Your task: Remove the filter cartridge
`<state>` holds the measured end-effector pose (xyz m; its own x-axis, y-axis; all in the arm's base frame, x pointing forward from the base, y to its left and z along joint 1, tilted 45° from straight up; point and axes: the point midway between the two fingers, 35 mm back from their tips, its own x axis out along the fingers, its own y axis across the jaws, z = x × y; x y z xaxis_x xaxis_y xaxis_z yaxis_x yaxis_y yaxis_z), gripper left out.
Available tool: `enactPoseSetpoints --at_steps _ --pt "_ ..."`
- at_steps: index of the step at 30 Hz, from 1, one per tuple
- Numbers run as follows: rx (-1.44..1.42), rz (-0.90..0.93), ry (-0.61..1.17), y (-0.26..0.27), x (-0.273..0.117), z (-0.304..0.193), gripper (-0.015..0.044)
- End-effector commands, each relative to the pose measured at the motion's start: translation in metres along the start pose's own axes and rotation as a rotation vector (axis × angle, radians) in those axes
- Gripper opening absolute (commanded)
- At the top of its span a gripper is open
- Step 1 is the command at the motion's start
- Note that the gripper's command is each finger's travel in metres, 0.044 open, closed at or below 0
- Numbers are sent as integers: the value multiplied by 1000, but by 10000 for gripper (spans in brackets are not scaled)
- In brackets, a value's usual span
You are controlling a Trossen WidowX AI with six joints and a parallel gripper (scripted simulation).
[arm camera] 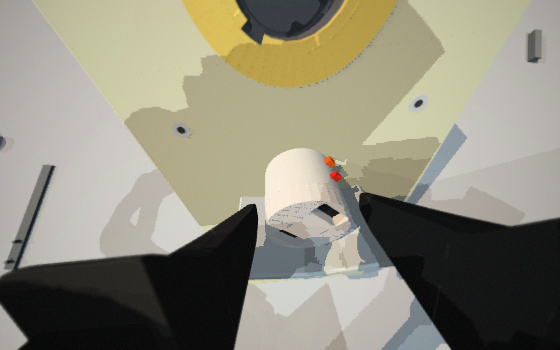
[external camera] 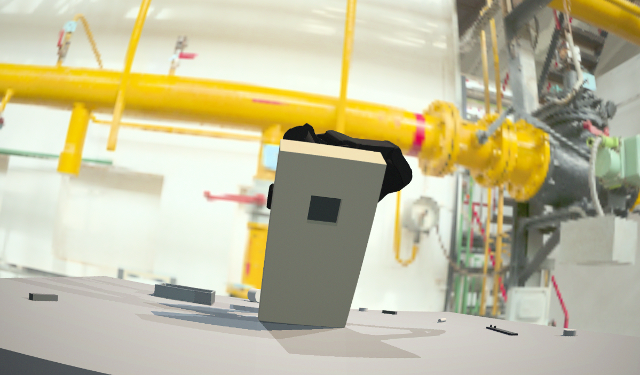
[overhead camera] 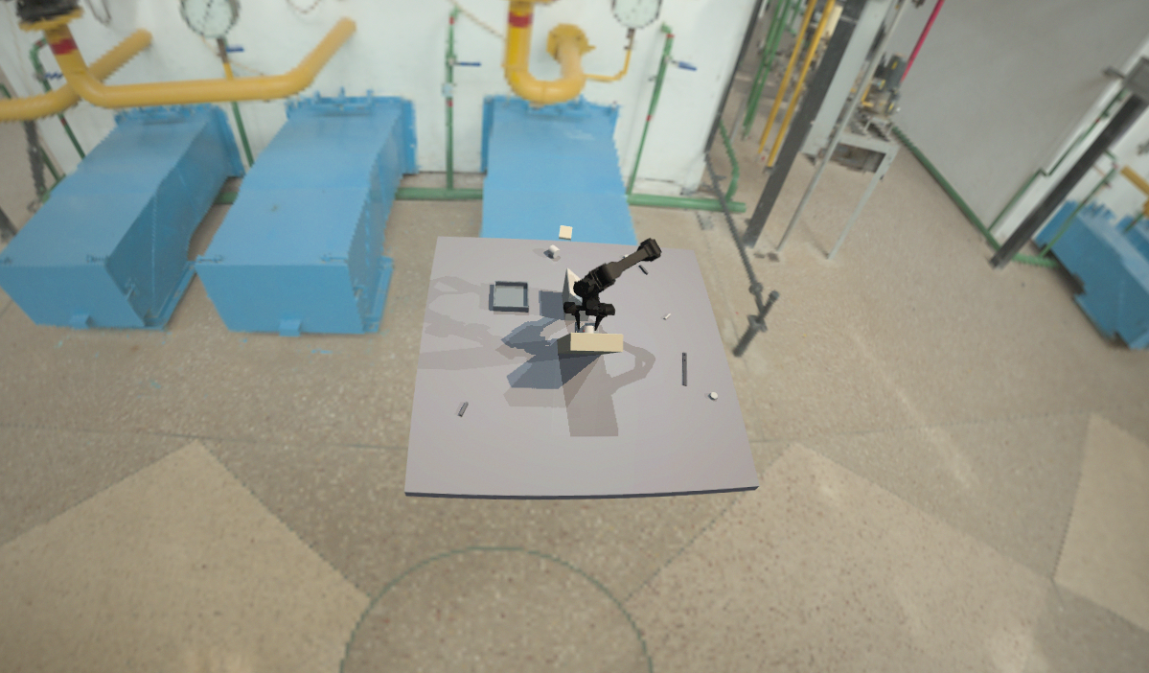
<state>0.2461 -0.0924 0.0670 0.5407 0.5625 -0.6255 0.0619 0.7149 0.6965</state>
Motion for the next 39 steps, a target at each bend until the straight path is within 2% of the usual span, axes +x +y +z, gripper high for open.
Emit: enactPoseSetpoints --at_steps 1,14,21,22,28,39 --pt "-2 -1 -1 0 -1 0 278" --pt "-2 -1 -1 0 -1 0 191" --pt "0 1 -2 0 -4 8 8" --pt "0 1 -2 0 -6 12 0" --pt "2 0 -2 -1 -17 22 0" --pt "5 -6 2 -3 -73 27 0"
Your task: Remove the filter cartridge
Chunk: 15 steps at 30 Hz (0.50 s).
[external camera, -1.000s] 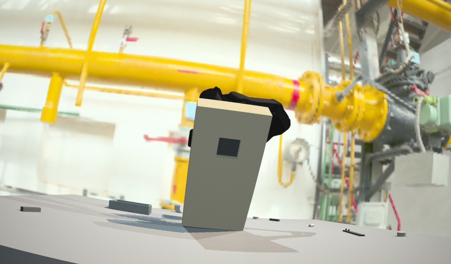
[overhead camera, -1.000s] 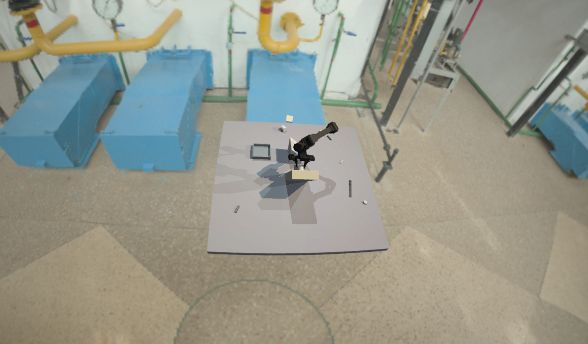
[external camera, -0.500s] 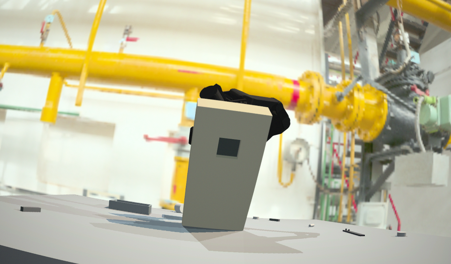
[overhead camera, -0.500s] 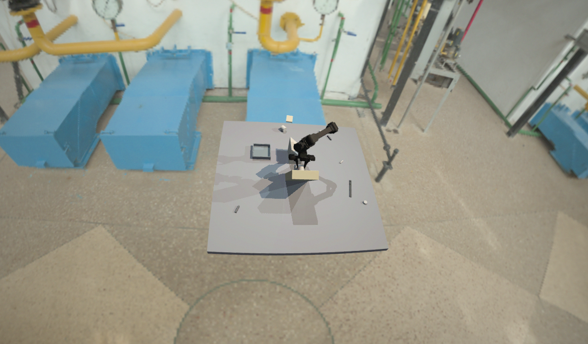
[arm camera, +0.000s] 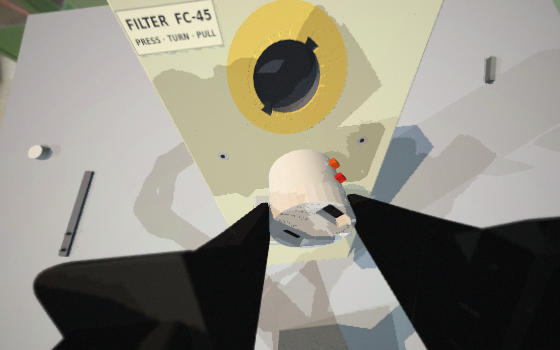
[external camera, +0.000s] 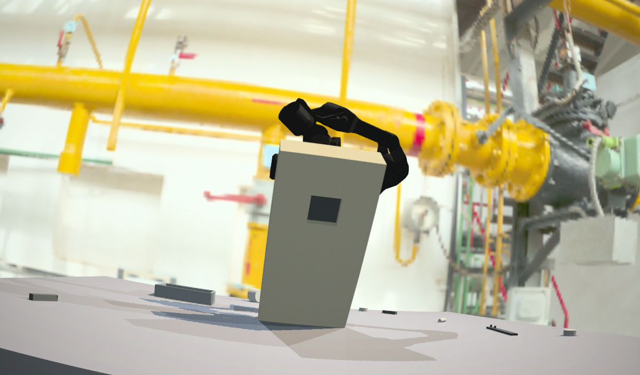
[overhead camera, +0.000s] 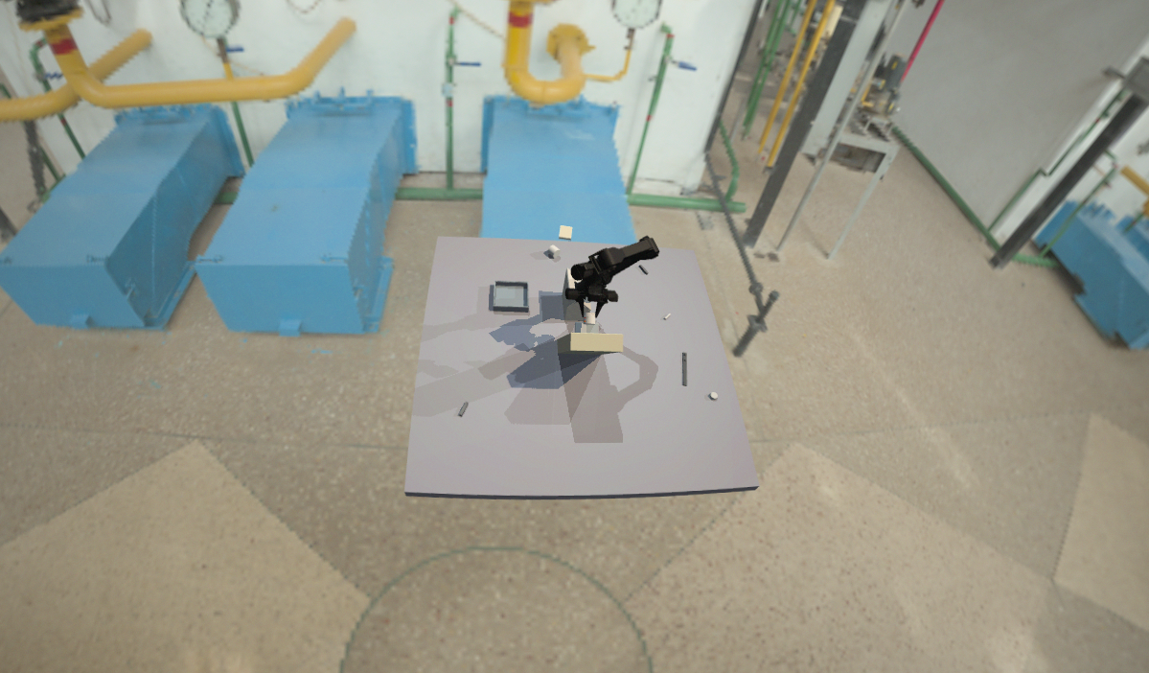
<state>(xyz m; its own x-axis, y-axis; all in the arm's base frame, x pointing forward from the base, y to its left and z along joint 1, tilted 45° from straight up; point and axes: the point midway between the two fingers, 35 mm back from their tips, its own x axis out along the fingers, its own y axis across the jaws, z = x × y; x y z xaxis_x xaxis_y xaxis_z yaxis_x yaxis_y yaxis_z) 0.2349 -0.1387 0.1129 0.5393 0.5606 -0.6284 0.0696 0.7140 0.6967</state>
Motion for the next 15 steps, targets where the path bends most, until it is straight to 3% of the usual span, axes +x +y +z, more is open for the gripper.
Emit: enactPoseSetpoints --at_steps 1,5,15 --pt "-2 -2 0 -1 -18 1 0" --pt "-2 4 -1 1 -38 0 0" --pt "-4 1 -2 -41 -34 4 0"
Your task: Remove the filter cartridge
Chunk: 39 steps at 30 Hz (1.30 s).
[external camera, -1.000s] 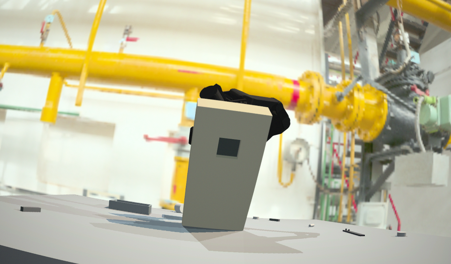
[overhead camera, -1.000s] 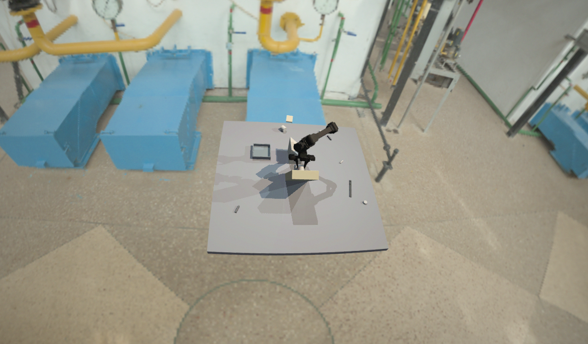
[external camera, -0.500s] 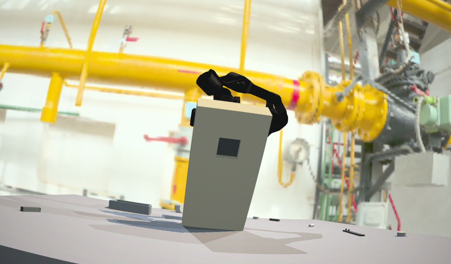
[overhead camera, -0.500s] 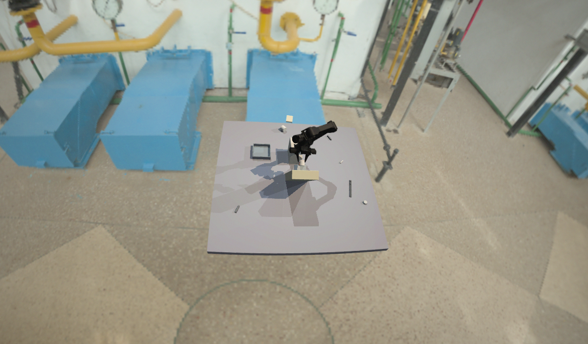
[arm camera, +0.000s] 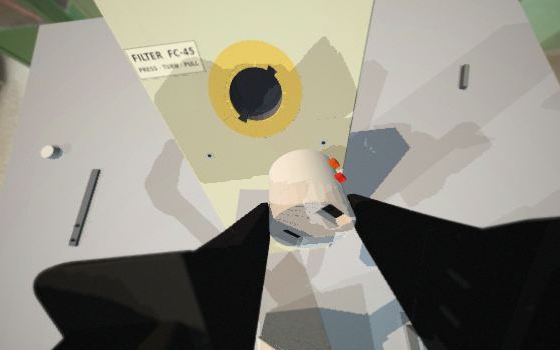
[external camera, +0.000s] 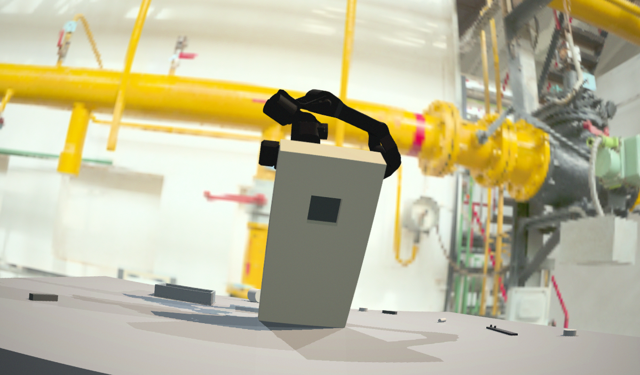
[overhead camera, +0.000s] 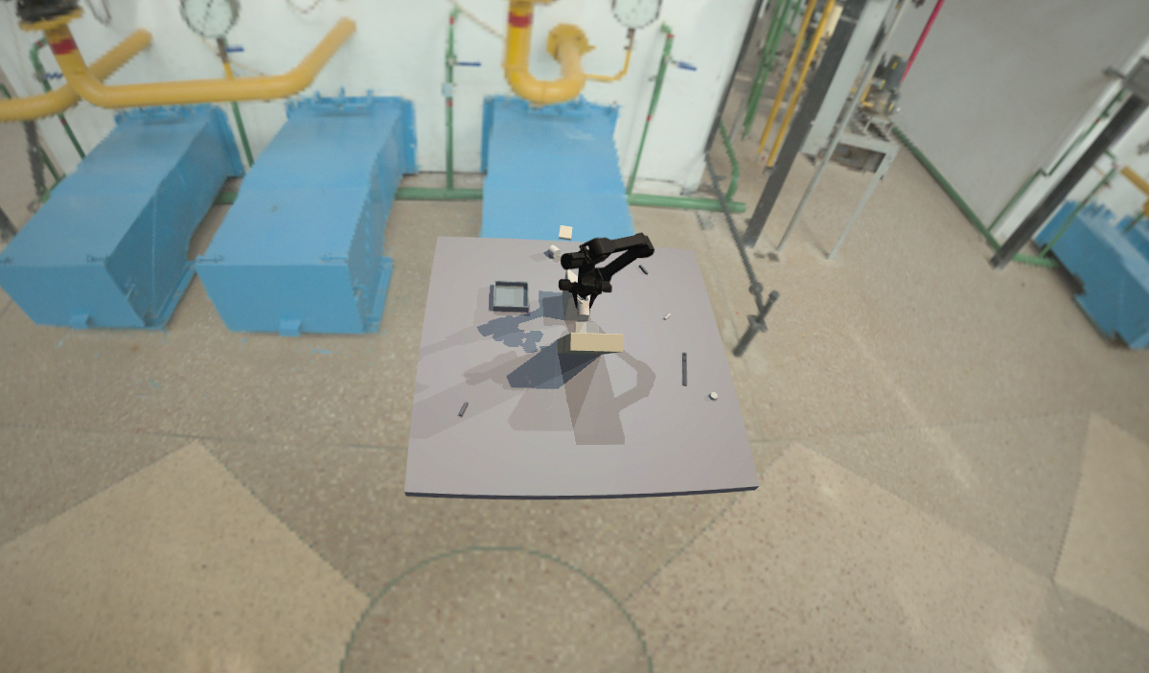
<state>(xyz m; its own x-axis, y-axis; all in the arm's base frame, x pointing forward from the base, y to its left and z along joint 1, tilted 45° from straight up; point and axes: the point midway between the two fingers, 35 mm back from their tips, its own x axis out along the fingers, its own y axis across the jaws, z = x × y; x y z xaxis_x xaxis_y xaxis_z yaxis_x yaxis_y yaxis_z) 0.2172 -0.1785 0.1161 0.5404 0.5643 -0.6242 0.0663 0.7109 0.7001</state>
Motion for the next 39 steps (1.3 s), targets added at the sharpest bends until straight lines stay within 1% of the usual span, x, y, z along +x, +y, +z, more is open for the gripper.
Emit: enactPoseSetpoints --at_steps 1,9,12,25,36,39 --pt "-4 -5 -1 -18 1 1 0" --pt "-7 -6 -2 -58 7 -2 0" --pt "22 -14 4 -54 6 -4 0" --pt "491 -286 50 -139 -14 -52 0" --pt "919 -544 5 -204 -39 -104 0" --pt "977 -579 -8 -212 -42 -111 0"
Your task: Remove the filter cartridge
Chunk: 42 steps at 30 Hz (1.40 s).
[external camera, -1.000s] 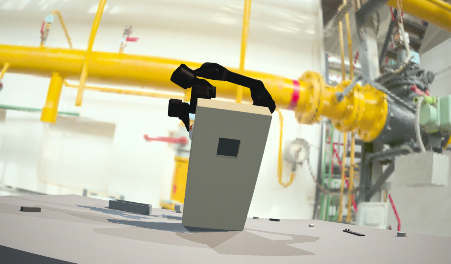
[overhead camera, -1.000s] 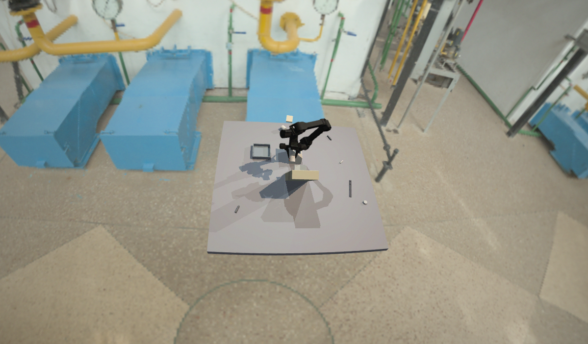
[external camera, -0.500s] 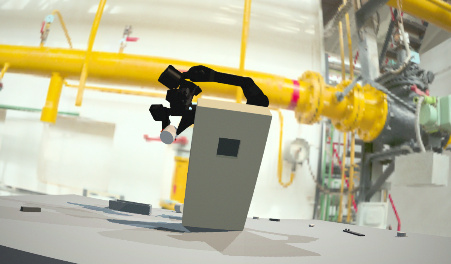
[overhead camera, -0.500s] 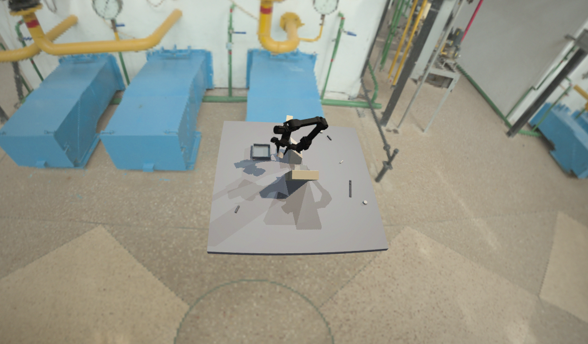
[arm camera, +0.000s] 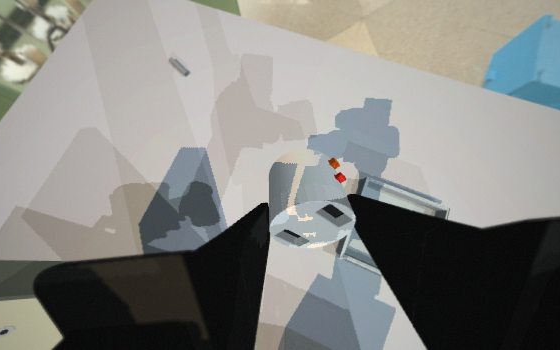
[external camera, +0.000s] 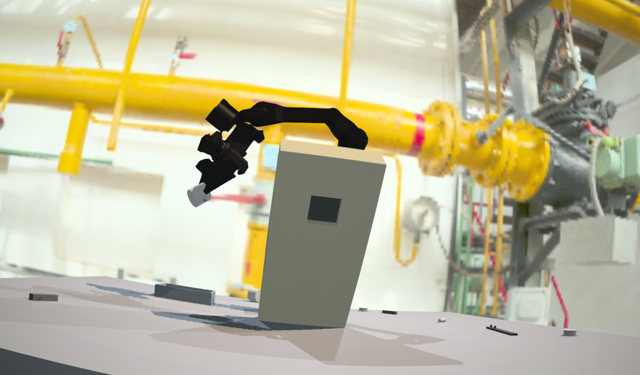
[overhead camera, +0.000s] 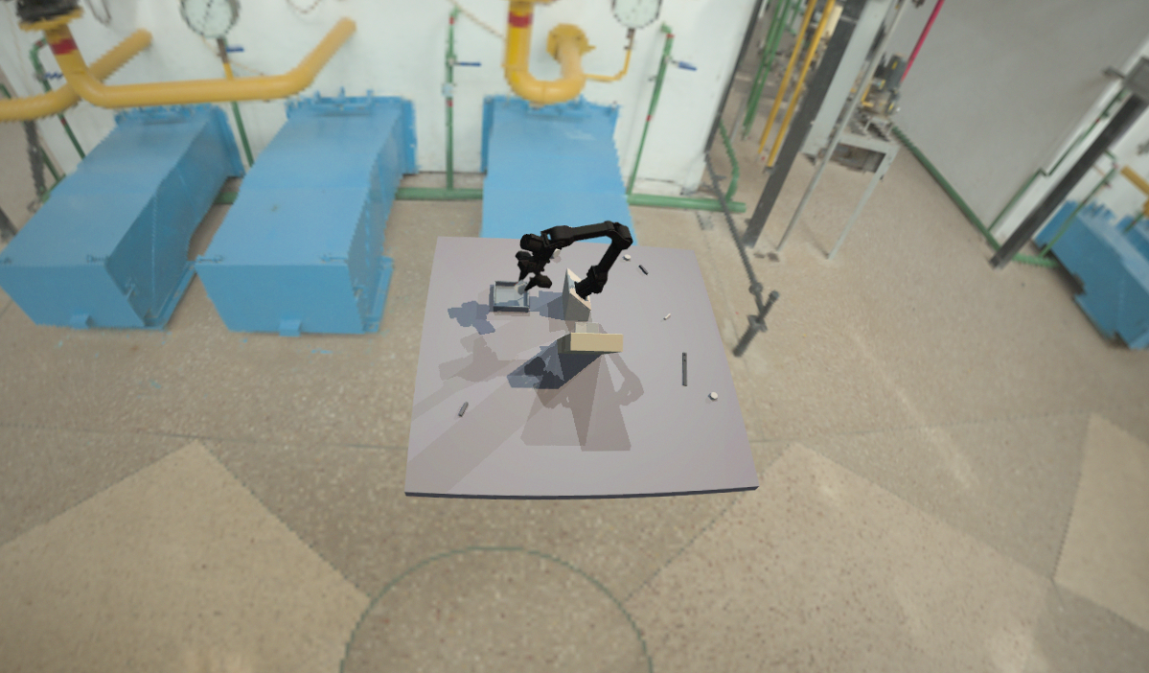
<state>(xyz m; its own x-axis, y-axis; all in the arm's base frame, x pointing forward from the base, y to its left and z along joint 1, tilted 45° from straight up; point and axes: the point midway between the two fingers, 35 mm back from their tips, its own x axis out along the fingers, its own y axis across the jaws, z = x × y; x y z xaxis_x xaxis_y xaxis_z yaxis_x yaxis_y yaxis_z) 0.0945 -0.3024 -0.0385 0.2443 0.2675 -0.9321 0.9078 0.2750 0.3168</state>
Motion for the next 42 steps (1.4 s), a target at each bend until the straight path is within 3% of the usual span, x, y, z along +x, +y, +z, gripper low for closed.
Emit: enactPoseSetpoints --at_steps 1,12,27,42 --pt "56 -29 -9 -10 2 2 0" --pt "208 -122 -18 -67 33 -20 0" --pt "519 -303 -13 -149 86 -98 0" --pt "592 -344 -6 -164 129 -136 0"
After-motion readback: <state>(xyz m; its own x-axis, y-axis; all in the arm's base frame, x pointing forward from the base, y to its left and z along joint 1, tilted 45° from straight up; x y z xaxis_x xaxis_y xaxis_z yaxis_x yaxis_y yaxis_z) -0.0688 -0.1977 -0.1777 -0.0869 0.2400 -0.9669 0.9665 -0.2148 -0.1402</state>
